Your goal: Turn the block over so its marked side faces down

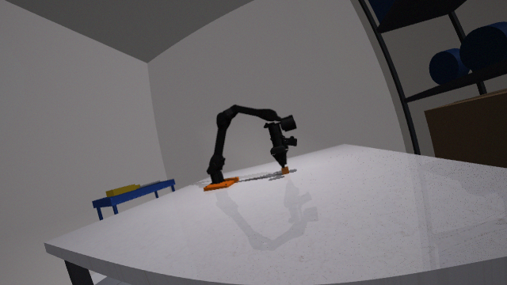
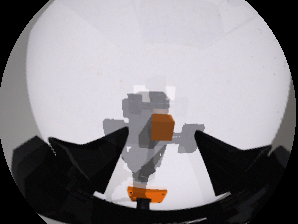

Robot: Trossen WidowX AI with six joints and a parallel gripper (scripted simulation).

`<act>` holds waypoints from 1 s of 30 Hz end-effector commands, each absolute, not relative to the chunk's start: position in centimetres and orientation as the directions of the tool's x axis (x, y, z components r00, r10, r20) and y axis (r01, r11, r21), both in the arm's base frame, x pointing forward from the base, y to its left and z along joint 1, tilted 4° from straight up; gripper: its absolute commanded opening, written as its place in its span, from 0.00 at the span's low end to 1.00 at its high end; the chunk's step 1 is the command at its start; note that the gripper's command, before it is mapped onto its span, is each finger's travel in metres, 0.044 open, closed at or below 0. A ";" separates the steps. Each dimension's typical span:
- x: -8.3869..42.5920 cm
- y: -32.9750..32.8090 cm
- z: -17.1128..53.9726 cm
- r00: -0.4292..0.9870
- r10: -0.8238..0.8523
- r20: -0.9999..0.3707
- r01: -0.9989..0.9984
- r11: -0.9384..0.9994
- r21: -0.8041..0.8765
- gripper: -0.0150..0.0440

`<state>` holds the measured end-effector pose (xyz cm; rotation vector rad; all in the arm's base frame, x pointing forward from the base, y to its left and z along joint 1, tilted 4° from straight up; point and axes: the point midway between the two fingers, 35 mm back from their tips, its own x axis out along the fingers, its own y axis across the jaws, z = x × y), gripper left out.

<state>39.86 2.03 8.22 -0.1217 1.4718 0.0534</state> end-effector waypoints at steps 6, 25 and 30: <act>39.8 1.9 6.5 0.091 -0.045 -0.995 -0.113 0.992 -0.055 1.00; 39.8 1.8 5.9 0.091 -0.045 -0.995 -0.113 0.992 -0.055 0.44; 39.8 1.8 5.9 0.091 -0.045 -0.995 -0.113 0.992 -0.055 0.39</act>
